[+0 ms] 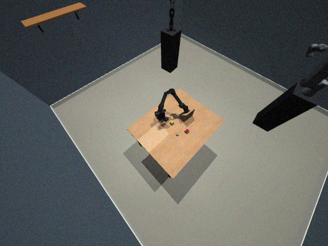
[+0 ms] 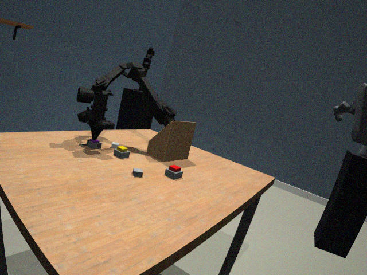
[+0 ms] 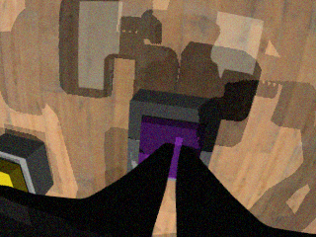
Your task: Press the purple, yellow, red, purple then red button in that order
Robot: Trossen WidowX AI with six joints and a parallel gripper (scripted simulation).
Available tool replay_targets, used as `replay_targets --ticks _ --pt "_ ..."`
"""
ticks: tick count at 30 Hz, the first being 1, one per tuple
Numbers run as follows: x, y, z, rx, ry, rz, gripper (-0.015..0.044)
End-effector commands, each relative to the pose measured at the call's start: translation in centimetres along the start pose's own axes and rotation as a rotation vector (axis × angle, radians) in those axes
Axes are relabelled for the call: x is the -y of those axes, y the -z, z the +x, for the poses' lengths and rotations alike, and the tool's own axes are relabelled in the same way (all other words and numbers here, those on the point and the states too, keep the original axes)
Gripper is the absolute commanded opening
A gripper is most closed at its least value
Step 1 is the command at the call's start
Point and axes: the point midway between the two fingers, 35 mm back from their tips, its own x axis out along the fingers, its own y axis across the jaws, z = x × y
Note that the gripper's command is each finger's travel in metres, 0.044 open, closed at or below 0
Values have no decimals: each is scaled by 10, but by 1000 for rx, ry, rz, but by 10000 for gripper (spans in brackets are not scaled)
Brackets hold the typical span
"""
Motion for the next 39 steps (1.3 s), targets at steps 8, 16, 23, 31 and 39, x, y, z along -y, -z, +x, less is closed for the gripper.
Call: replay_targets --ticks 8,16,23,31,39 --pt "-2 2 2 -4 -6 -11 20" --pt "-3 1 -31 -4 -7 -11 20" --pt "-3 0 -54 -4 -11 -11 20" --pt "-3 1 -93 -5 -10 -12 20" --pt "-116 46 -95 -5 -23 -16 20"
